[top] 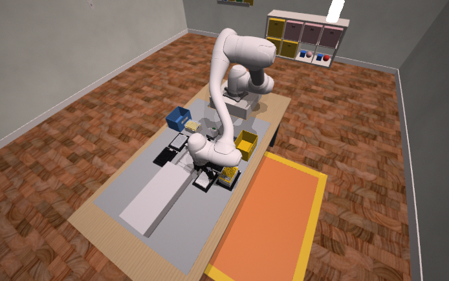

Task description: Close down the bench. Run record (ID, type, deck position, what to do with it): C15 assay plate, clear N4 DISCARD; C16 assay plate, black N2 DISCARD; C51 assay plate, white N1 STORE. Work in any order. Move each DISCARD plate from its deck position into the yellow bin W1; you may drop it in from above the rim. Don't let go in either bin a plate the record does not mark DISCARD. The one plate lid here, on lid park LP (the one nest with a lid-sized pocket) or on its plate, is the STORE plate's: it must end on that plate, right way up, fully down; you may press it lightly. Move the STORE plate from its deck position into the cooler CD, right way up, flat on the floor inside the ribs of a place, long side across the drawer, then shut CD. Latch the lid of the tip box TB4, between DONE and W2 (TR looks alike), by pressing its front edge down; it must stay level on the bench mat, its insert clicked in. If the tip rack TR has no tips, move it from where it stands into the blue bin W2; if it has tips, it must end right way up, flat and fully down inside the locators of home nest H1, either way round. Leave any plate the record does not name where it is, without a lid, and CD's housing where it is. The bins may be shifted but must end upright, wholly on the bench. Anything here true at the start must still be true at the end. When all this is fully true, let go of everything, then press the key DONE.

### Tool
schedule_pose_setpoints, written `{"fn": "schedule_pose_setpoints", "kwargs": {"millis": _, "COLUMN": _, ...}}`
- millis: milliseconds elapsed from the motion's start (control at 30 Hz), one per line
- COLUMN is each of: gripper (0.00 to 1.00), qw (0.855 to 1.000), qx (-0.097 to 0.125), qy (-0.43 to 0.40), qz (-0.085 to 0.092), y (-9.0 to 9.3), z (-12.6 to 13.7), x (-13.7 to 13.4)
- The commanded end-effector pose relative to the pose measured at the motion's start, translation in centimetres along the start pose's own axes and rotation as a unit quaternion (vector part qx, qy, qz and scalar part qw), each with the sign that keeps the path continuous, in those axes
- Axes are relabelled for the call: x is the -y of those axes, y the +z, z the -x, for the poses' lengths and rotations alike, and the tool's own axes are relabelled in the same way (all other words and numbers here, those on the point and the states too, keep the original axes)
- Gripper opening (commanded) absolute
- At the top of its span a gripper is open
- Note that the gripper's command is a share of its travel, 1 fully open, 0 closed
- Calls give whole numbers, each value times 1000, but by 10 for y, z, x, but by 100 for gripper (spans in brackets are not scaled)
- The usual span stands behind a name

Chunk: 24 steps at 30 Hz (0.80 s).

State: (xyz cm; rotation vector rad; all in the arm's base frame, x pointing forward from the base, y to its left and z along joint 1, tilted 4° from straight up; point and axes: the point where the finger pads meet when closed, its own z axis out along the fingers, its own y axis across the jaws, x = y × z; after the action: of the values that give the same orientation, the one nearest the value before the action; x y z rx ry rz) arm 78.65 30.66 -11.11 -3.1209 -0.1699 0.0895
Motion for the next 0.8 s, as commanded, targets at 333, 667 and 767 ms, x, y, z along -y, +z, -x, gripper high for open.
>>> {"fn": "schedule_pose_setpoints", "kwargs": {"millis": 333, "gripper": 0, "qw": 1000, "qx": 1, "qy": -1, "qz": -1, "y": -2, "z": 1, "x": 1}}
{"fn": "schedule_pose_setpoints", "kwargs": {"millis": 667, "gripper": 0, "qw": 1000, "qx": 1, "qy": -1, "qz": -1, "y": -13, "z": 1, "x": 1}}
{"fn": "schedule_pose_setpoints", "kwargs": {"millis": 767, "gripper": 0, "qw": 1000, "qx": 1, "qy": -1, "qz": -1, "y": -17, "z": 1, "x": 1}}
